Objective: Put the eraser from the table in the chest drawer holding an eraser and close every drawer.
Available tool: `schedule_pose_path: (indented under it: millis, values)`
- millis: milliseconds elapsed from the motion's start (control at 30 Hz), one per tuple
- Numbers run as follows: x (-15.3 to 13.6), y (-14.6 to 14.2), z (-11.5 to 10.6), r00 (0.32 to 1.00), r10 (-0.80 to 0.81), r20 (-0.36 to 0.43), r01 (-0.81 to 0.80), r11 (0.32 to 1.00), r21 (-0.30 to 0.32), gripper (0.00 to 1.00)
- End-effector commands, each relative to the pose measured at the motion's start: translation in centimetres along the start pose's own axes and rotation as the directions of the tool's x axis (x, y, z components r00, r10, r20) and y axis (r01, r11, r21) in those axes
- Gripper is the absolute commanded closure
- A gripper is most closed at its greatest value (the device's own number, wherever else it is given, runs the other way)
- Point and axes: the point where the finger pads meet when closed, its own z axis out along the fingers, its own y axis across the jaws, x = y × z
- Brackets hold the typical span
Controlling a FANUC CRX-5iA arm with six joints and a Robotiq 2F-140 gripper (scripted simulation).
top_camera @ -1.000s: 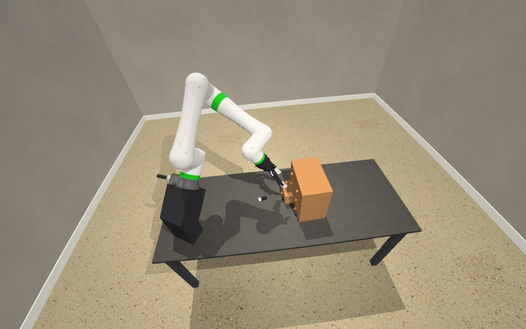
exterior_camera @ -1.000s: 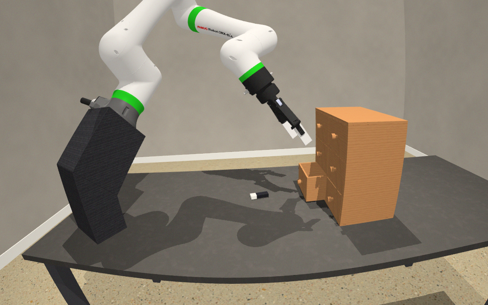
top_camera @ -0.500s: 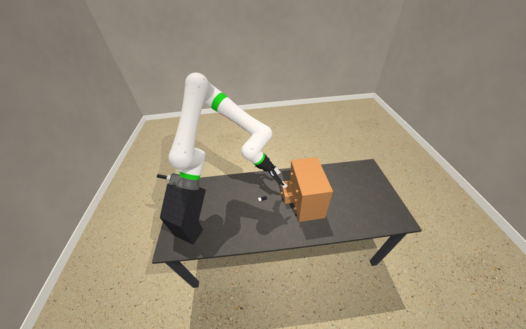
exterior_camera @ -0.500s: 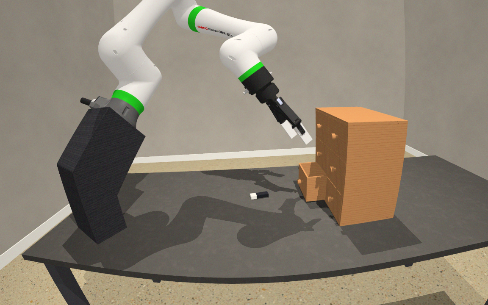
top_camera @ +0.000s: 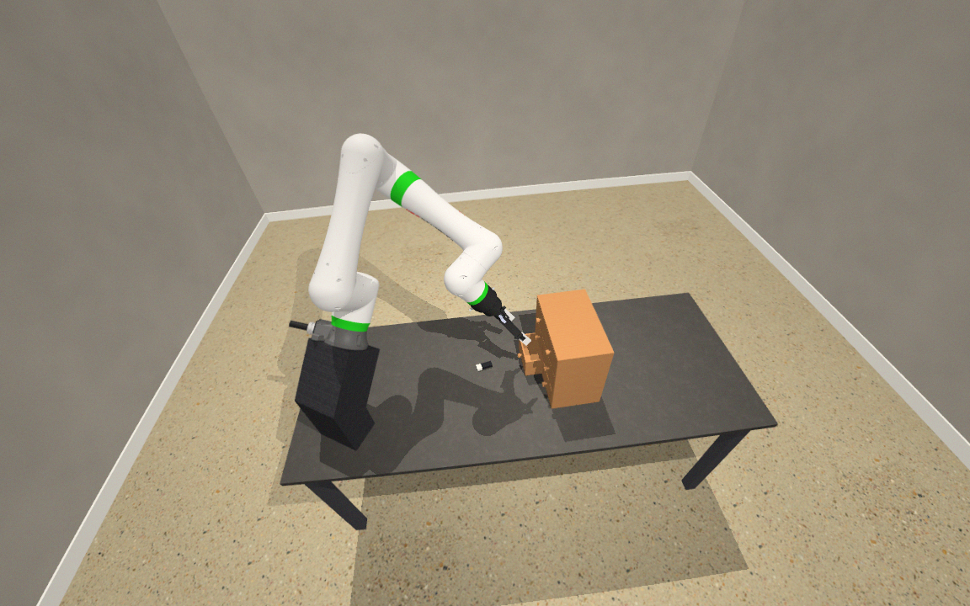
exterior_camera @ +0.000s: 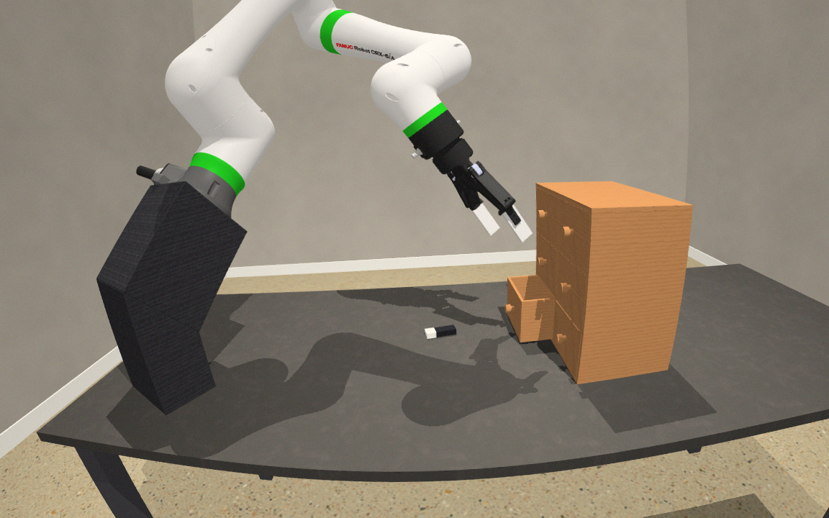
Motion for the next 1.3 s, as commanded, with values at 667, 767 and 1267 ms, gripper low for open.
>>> schedule_pose_path:
  millis: [667,767,1267]
  values:
    - [-0.2,-0.1,-1.4,0.956,-0.294,-0.024,0.295,0.952,0.087,0.00]
    - [-0.3,-0.1,-1.7,0.936,-0.351,-0.031,0.352,0.930,0.104,0.00]
    - [-0.6,-0.2,-3.3,0.779,-0.621,-0.088,0.626,0.759,0.180,0.00]
